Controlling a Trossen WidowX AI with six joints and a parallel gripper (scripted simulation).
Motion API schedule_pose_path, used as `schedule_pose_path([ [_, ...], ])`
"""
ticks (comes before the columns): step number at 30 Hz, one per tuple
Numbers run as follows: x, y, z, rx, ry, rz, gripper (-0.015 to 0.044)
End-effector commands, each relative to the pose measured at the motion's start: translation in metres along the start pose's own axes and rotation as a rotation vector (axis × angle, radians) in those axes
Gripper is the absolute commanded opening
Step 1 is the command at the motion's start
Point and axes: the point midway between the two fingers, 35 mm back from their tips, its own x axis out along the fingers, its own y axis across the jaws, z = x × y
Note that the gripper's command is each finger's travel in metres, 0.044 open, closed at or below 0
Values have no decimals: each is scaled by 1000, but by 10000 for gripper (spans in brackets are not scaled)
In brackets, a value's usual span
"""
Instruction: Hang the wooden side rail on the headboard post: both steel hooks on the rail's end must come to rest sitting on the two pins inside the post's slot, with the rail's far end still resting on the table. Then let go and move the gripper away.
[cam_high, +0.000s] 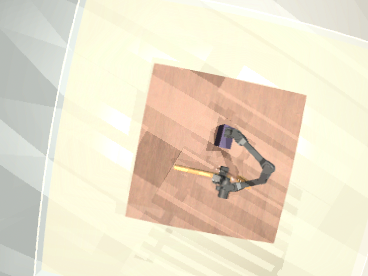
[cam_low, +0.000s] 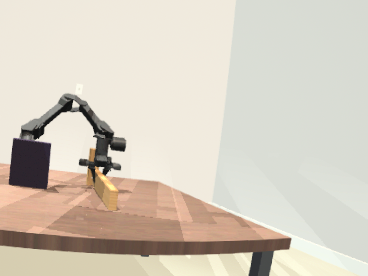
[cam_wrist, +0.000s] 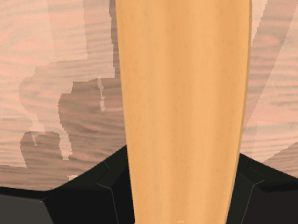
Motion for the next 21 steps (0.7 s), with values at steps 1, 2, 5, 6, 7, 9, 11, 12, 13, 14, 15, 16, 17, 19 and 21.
schedule_pose_path([
  [1, -4, 0, 2, 13, 1, 4, 0],
  [2, -4, 0, 2, 13, 1, 4, 0],
  [5, -4, 0, 2, 13, 1, 4, 0],
  [6, -5, 0, 2, 13, 1, 4, 0],
  [7, -5, 0, 2, 13, 1, 4, 0],
  [9, -5, 0, 2, 13, 1, 4, 0],
  [11, -5, 0, 2, 13, 1, 4, 0],
  [12, -6, 0, 2, 13, 1, 4, 0],
  [13, -6, 0, 2, 13, 1, 4, 0],
  [14, -6, 0, 2, 13, 1, 4, 0],
  [15, -6, 0, 2, 13, 1, 4, 0],
  [16, -6, 0, 2, 13, 1, 4, 0],
  [17, -6, 0, 2, 13, 1, 4, 0],
  [19, -7, 0, 2, 13, 1, 4, 0],
  [21, -7, 0, 2, 13, 1, 4, 0],
])
